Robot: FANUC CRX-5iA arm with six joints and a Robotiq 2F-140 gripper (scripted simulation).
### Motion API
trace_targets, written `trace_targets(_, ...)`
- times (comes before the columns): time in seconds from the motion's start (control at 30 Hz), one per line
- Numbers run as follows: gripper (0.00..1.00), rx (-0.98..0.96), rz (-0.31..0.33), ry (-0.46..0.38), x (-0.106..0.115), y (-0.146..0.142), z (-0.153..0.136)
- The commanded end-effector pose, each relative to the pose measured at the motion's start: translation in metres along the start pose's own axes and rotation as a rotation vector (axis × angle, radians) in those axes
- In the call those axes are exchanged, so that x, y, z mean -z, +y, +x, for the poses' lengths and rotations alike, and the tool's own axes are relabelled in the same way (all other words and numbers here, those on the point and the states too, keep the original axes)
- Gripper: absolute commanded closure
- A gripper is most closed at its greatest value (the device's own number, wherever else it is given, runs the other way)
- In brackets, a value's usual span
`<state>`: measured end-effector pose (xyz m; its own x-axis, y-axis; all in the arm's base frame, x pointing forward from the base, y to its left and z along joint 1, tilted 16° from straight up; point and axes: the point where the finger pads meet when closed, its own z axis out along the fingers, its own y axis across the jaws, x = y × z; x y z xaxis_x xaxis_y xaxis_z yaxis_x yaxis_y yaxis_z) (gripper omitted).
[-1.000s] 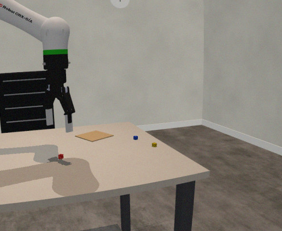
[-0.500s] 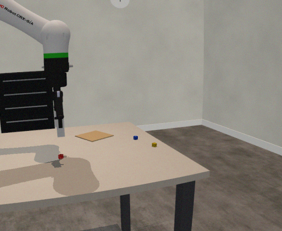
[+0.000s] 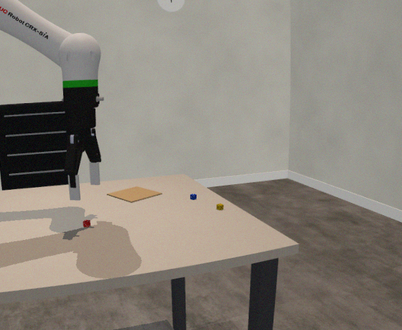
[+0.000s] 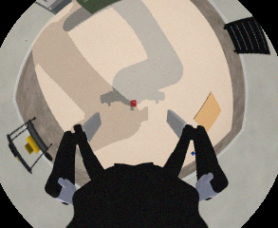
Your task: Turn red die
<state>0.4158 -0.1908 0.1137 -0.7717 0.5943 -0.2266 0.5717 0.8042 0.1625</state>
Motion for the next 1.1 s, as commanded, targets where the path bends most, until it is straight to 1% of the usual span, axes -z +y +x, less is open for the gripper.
trace_targets(0.0, 0.0, -0.046, 0.013, -0.006, -0.0008, 0.0, -0.0004)
trace_targets(0.03, 0.0, -0.046, 0.013, -0.006, -0.0008, 0.0, -0.0004)
trace_targets(0.07, 0.73, -0.046, 0.013, -0.006, -0.0008, 0.0, -0.0004)
trace_targets(1.07, 0.73, -0.046, 0.013, -0.006, -0.0008, 0.0, -0.0004)
